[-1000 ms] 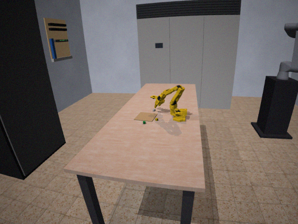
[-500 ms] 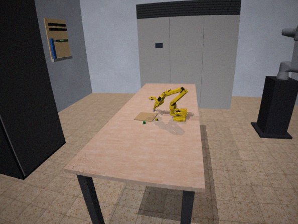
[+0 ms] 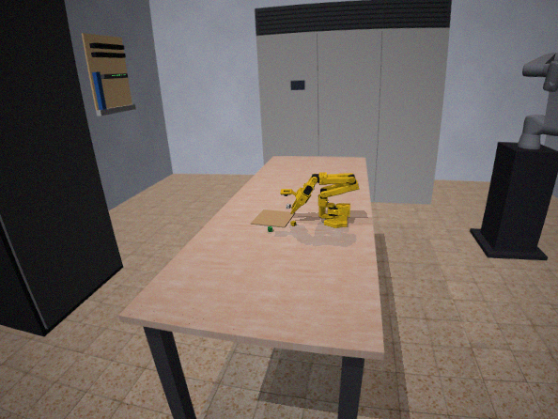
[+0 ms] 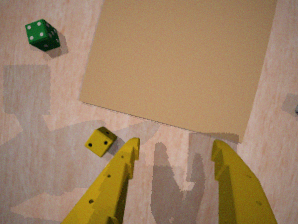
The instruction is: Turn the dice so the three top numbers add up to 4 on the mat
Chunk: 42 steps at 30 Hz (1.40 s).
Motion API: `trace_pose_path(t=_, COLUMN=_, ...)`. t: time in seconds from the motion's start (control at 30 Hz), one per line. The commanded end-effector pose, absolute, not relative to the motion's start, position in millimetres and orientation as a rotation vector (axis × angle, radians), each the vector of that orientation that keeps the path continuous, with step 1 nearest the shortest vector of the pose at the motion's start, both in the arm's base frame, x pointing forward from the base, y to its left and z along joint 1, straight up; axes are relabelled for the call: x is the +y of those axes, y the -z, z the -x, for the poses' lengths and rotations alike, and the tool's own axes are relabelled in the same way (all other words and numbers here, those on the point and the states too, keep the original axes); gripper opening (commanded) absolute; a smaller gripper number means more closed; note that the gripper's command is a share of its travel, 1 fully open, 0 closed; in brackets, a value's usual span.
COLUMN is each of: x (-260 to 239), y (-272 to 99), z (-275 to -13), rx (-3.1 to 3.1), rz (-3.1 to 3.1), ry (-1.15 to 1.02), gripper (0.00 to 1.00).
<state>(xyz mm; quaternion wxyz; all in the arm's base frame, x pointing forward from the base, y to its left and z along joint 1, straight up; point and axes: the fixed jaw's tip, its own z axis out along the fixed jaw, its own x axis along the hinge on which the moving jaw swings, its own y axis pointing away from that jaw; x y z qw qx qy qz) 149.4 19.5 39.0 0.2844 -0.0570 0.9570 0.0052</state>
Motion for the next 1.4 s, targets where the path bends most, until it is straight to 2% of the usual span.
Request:
trace_pose_path(t=0.0, x=33, y=-46, z=-140, rx=2.501, rz=0.266, ry=-0.062, gripper=0.25)
trace_pose_path(t=0.33, x=48, y=-39, z=-125, rx=2.507, rz=0.436, ry=-0.111, gripper=0.25)
trace_pose_path(t=1.37, x=49, y=-37, z=-121, rx=2.525, rz=0.461, ry=-0.112, gripper=0.25)
